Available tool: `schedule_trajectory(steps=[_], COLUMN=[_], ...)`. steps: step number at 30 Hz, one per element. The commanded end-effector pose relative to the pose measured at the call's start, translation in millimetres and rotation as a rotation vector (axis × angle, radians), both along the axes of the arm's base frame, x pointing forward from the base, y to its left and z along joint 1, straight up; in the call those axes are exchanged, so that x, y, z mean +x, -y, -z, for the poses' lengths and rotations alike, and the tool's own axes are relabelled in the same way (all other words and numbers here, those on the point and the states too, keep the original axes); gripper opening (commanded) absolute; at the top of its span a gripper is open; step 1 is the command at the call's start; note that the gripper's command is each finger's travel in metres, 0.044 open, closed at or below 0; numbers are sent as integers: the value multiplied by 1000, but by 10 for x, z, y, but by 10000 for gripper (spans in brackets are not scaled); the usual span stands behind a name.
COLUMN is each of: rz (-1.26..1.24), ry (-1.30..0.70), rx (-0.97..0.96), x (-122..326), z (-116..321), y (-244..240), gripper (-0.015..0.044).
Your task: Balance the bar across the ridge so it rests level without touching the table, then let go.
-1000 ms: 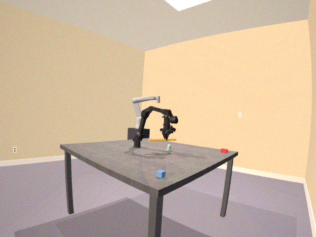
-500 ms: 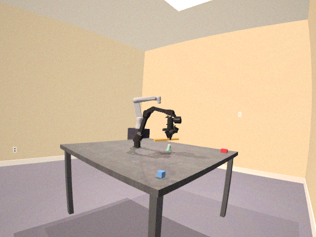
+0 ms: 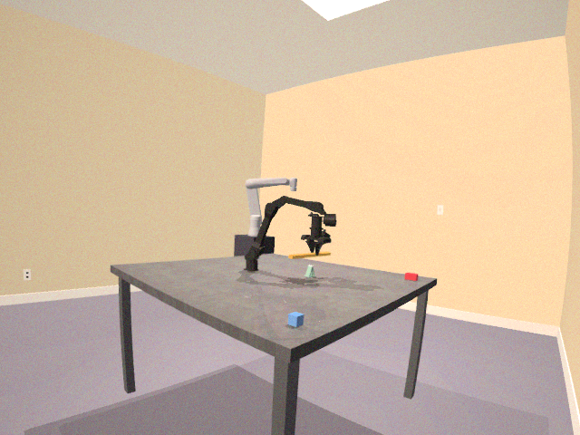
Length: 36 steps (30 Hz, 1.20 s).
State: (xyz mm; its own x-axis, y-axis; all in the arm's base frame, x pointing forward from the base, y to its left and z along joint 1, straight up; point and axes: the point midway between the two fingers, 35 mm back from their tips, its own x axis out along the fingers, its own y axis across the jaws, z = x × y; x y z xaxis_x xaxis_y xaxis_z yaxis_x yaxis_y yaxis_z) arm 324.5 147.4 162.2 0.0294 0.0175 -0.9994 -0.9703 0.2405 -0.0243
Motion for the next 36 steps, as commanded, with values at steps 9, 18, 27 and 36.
schedule_trajectory(steps=[9, 18, 27, 36], rz=[-34, -34, -35, -35], ry=[3, 3, 3, 3], rx=[-2, -2, -2, -2], x=[-75, -71, -71, -72], z=[41, 188, 336, 423], y=[-164, -175, -170, -166], gripper=[0, 0, 0, 0])
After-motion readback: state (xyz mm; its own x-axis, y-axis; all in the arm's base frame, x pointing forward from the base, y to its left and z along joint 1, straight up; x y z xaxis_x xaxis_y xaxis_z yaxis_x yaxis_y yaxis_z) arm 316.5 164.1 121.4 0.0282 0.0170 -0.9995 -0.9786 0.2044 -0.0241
